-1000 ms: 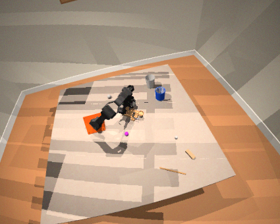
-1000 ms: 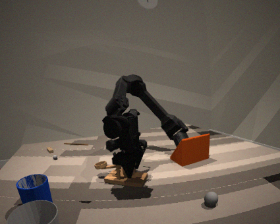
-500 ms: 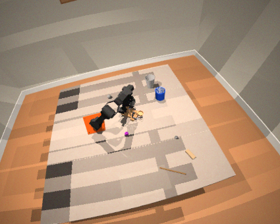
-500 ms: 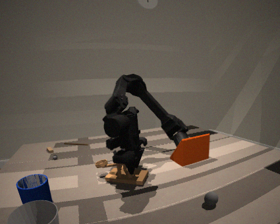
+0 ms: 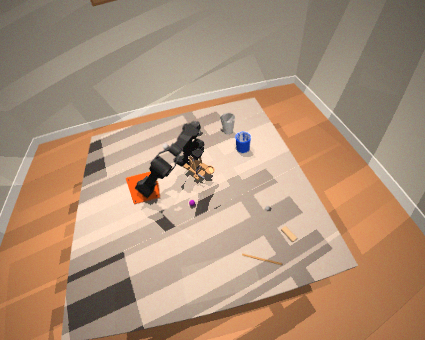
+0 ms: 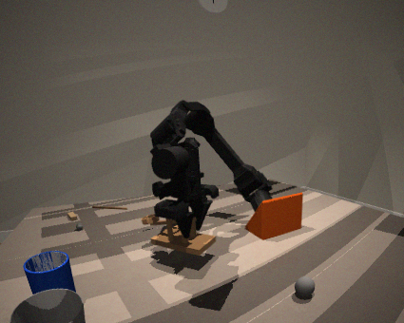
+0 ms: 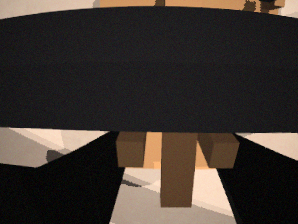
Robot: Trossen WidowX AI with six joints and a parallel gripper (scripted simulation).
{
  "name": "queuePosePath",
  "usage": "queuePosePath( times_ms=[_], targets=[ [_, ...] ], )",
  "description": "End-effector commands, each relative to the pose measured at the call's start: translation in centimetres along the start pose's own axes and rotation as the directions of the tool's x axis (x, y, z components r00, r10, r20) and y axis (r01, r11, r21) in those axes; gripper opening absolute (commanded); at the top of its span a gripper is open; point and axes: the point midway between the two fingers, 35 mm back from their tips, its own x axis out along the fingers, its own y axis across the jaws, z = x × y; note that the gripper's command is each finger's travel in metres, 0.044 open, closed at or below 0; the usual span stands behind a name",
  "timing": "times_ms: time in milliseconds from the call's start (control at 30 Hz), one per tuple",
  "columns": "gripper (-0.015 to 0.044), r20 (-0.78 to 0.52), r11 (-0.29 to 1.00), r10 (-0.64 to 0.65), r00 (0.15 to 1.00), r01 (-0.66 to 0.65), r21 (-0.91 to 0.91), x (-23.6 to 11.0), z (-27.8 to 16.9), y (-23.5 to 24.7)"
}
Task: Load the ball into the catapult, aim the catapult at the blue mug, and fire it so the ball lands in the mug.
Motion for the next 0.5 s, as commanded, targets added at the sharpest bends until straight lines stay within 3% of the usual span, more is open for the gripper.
queuePosePath(
  times_ms=[0,333,467],
  targets=[
    [0.0000,0.002,0.992,0.009,1.000,-0.009,0.128,-0.3,-0.6,0.5],
    [0.0000,0.004,0.893,0.010,1.000,-0.010,0.450,-0.2,-1.6,2.2],
    [0.0000,0.004,0.869,0.010,1.000,-0.011,0.495,-0.2,-1.6,2.9]
  ],
)
